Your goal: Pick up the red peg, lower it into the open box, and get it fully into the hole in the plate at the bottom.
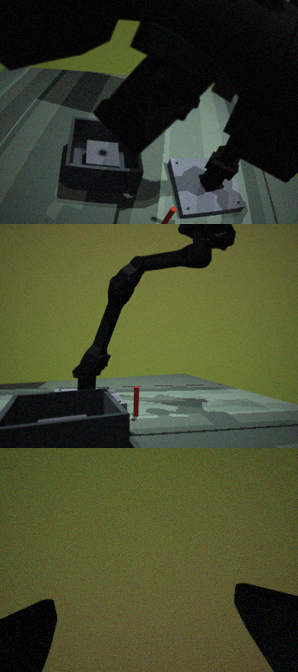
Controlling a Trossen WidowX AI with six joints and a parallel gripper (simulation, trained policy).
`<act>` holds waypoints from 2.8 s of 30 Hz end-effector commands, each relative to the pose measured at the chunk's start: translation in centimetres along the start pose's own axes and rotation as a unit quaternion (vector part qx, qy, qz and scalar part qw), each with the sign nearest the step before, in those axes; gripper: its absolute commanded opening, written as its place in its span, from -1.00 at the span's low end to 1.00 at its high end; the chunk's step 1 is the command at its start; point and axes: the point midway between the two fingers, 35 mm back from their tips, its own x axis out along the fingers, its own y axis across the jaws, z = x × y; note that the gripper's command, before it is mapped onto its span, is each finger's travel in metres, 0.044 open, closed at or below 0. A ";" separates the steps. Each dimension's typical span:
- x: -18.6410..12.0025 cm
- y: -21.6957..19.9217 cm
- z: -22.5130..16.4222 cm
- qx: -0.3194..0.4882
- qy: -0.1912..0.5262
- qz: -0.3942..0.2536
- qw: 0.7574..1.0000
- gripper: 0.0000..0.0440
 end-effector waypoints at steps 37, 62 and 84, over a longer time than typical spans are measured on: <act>5.7 1.6 1.5 -0.590 0.031 -0.093 0.802 1.00; 4.5 6.6 9.9 -0.832 -0.014 -0.257 0.492 1.00; -3.3 12.8 20.1 -0.870 -0.032 -0.460 0.175 1.00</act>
